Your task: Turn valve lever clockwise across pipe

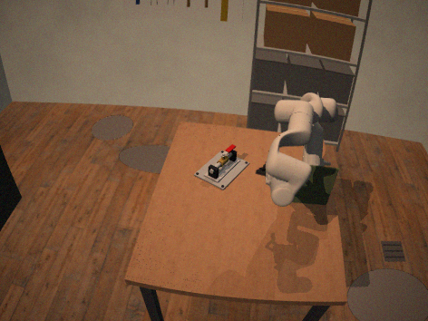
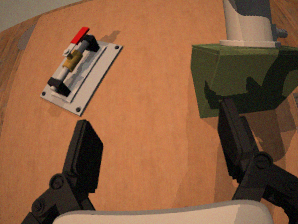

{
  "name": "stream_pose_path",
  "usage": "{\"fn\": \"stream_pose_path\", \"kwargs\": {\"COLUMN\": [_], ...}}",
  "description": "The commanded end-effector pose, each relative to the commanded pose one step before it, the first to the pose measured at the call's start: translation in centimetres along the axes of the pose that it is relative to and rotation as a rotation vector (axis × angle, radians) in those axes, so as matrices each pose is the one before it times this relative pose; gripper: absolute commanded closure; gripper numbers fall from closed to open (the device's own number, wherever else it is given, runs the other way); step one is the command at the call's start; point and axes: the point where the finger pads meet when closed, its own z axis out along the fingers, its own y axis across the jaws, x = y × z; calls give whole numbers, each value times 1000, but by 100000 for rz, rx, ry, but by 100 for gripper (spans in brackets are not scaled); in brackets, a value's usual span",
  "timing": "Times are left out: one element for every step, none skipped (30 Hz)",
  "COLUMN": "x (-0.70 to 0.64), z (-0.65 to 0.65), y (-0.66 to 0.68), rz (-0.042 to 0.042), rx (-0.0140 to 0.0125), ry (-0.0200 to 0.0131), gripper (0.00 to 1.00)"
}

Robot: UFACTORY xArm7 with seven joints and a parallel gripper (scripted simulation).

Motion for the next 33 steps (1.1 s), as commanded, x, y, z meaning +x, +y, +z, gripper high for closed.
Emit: {"fn": "stream_pose_path", "kwargs": {"x": [128, 0, 0, 0, 0, 0, 0, 0, 0, 0, 0, 0, 0, 0, 0, 0, 0, 3, 22, 56, 103, 161, 226, 297, 372, 448, 524, 601, 417, 235, 290, 319, 0], "z": [-91, 0, 0, 0, 0, 0, 0, 0, 0, 0, 0, 0, 0, 0, 0, 0, 0, 2, 10, 27, 52, 85, 129, 185, 257, 348, 460, 594, 594, 544, 614, 668, 0], "y": [-8, 0, 0, 0, 0, 0, 0, 0, 0, 0, 0, 0, 0, 0, 0, 0, 0, -8, -56, -144, -267, -417, -589, -778, -978, -1183, -1386, -1579, -1238, -875, -976, -1011, 0], "rz": [139, 0, 0, 0, 0, 0, 0, 0, 0, 0, 0, 0, 0, 0, 0, 0, 0, 7, 50, 128, 237, 371, 525, 695, 878, 1068, 1261, 1451, 1635, 1805, 1956, 2084, 0], "rx": [31, 0, 0, 0, 0, 0, 0, 0, 0, 0, 0, 0, 0, 0, 0, 0, 0, -1, -6, -17, -33, -55, -84, -123, -172, -235, -310, -399, -499, -609, -726, -846, 0], "ry": [-429, 0, 0, 0, 0, 0, 0, 0, 0, 0, 0, 0, 0, 0, 0, 0, 0, -22, -145, -374, -689, -1069, -1495, -1948, -2410, -2864, -3295, -3691, -4043, -4343, -4592, -4788, 0], "gripper": [0, 0, 0, 0, 0, 0, 0, 0, 0, 0, 0, 0, 0, 0, 0, 0, 0, 0, 0, 0, 0, 0, 0, 0, 0, 0, 0, 0, 0, 0, 0, 0, 0]}}
